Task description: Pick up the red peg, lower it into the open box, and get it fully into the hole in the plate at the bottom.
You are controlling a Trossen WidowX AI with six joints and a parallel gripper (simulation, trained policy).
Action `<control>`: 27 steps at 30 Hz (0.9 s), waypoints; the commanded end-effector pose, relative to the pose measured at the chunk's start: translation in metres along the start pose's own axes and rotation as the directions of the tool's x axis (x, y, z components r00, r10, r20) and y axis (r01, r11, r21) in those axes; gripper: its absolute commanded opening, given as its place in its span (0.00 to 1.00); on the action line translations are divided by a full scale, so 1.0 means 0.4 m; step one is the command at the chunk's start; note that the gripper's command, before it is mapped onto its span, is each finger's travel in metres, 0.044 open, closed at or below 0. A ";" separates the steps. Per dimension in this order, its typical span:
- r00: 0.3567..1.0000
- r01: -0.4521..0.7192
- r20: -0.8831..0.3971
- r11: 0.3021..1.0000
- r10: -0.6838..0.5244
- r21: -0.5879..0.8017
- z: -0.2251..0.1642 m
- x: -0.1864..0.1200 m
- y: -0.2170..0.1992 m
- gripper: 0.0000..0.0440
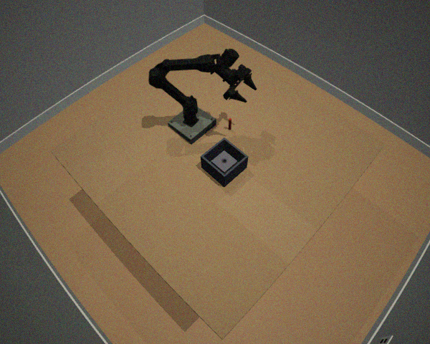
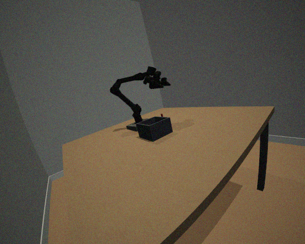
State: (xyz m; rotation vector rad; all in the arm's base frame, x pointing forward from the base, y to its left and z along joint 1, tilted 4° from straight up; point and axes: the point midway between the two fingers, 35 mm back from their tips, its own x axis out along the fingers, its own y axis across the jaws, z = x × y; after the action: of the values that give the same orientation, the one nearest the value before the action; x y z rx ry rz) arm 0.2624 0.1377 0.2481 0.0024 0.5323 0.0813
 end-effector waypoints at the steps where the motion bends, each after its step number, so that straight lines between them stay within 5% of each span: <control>1: 0.996 0.025 -0.081 0.999 -0.021 0.039 -0.048 0.022 -0.010 1.00; 14: 0.882 0.257 -0.447 0.946 -0.147 0.196 -0.263 0.069 -0.078 1.00; 27: 0.690 0.541 -0.689 0.791 -0.222 0.287 -0.433 0.069 -0.124 1.00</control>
State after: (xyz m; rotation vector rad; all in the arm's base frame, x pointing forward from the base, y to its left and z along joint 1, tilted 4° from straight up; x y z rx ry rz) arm 0.2060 0.0886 0.0901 0.3307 1.1943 -0.4719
